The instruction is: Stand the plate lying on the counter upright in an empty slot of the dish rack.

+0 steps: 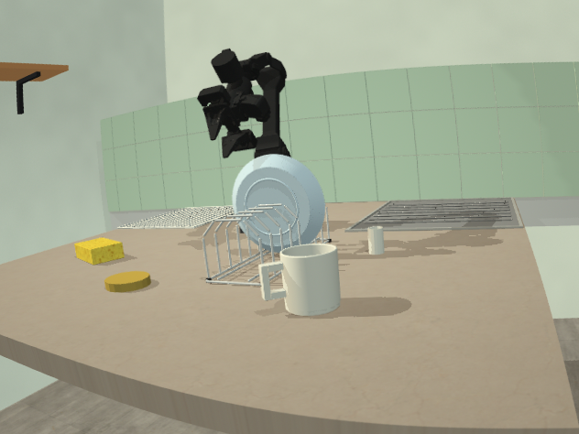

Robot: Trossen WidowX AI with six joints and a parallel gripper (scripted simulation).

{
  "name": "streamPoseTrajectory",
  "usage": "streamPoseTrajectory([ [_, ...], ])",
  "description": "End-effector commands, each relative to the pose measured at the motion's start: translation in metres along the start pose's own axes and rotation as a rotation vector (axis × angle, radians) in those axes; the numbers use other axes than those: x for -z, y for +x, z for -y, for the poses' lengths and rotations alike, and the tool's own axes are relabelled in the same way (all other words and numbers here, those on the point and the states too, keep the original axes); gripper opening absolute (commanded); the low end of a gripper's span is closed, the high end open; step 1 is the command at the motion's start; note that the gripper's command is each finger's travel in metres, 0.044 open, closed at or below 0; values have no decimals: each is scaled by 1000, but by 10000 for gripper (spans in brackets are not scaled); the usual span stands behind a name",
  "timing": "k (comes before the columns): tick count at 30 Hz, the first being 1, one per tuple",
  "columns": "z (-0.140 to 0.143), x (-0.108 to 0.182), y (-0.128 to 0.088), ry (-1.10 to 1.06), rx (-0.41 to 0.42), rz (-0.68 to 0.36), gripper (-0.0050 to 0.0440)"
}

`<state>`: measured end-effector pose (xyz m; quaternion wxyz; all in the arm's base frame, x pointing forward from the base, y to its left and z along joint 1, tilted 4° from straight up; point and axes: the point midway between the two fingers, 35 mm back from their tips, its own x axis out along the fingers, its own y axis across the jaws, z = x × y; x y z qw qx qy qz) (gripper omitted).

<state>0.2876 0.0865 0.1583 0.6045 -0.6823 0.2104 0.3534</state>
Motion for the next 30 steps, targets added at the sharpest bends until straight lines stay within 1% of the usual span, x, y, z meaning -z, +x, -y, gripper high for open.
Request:
streamPoseTrajectory([
  [1,-2,5,-2,-1,3,3,272],
  [30,-5,38,-9,-3,22,3,272],
])
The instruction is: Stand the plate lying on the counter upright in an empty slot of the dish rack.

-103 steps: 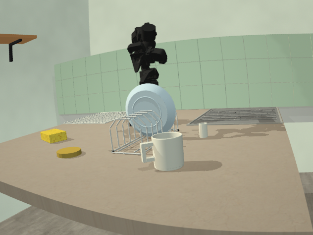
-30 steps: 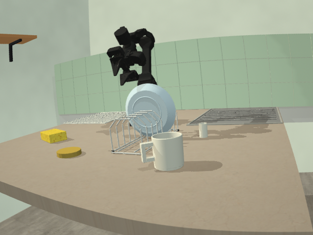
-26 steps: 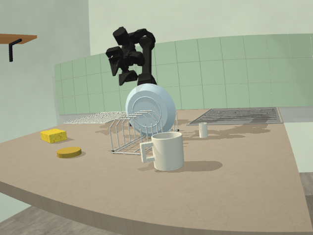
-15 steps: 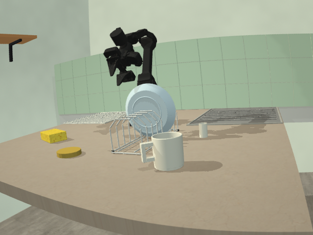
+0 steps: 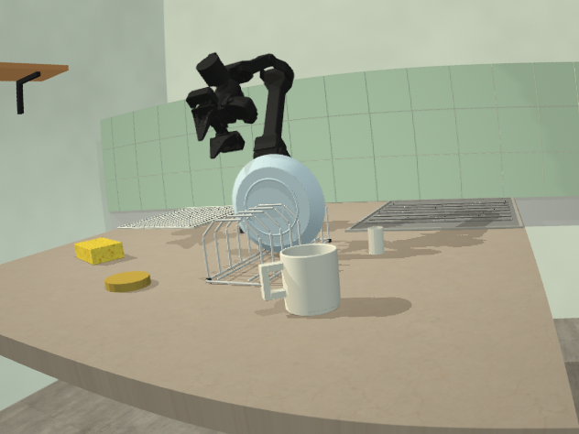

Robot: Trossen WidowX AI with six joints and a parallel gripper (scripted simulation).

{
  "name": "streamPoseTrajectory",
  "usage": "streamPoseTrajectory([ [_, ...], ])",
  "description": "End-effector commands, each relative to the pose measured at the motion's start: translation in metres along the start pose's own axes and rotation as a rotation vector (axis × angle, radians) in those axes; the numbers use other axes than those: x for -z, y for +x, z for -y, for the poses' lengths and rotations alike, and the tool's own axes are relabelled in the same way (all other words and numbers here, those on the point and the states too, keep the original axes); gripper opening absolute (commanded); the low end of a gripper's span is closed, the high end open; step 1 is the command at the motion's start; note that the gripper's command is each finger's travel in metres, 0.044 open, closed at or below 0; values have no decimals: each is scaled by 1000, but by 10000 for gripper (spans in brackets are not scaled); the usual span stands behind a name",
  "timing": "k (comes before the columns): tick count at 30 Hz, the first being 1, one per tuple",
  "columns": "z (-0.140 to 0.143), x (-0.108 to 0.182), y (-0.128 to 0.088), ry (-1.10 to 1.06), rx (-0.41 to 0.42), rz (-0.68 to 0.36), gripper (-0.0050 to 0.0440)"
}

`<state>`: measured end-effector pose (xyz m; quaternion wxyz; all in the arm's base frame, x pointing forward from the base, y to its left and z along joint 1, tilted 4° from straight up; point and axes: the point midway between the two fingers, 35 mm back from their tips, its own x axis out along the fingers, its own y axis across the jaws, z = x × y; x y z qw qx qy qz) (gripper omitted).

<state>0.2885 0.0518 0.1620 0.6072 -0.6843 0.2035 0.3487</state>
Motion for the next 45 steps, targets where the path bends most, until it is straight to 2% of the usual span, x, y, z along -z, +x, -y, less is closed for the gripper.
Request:
streamPoseTrajectory([
  [1,-2,5,-2,-2,5,1,272],
  [28,-5,30,-12,-8,32,-3,272],
  [31,16,30,-27,-7,33,-4,272],
  [41,86,25,-103,-3,37,-4,272],
  [45,90,24,-110,-3,38,-4,272],
])
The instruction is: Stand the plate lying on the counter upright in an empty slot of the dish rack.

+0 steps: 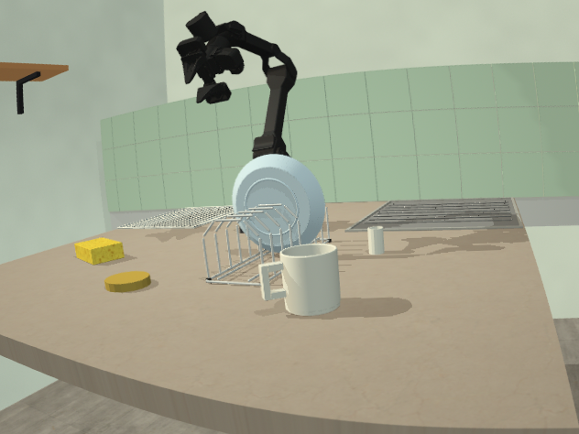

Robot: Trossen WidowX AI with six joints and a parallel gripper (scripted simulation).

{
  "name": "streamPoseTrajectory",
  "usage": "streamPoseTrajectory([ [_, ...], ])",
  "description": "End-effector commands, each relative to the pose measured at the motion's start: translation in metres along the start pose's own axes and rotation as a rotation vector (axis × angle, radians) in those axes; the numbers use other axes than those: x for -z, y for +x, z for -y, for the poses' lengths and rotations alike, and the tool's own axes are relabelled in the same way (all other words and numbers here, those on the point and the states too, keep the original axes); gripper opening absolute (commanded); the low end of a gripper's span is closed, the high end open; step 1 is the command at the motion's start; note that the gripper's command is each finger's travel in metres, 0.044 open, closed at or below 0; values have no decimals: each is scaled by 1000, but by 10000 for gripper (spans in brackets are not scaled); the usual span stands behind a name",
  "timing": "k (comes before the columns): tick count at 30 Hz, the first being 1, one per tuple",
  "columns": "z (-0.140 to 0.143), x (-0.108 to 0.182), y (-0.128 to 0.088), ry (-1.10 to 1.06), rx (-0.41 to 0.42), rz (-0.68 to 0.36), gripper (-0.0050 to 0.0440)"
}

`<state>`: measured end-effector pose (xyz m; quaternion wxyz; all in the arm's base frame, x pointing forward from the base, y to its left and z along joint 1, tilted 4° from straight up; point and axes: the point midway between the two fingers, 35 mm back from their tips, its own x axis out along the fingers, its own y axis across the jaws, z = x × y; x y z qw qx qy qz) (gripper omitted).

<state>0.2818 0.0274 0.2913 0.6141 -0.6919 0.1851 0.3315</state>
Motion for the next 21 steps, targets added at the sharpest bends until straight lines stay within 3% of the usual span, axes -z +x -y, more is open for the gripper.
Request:
streamPoseTrajectory([
  [1,11,0,-8,3,-16,0,272],
  [9,5,0,-5,0,-7,1,272],
  [13,7,-1,-5,0,-9,1,368],
  [15,7,-1,-5,0,-9,1,368],
  [18,7,-1,-5,0,-9,1,440],
  [21,7,-1,-5,0,-9,1,440],
])
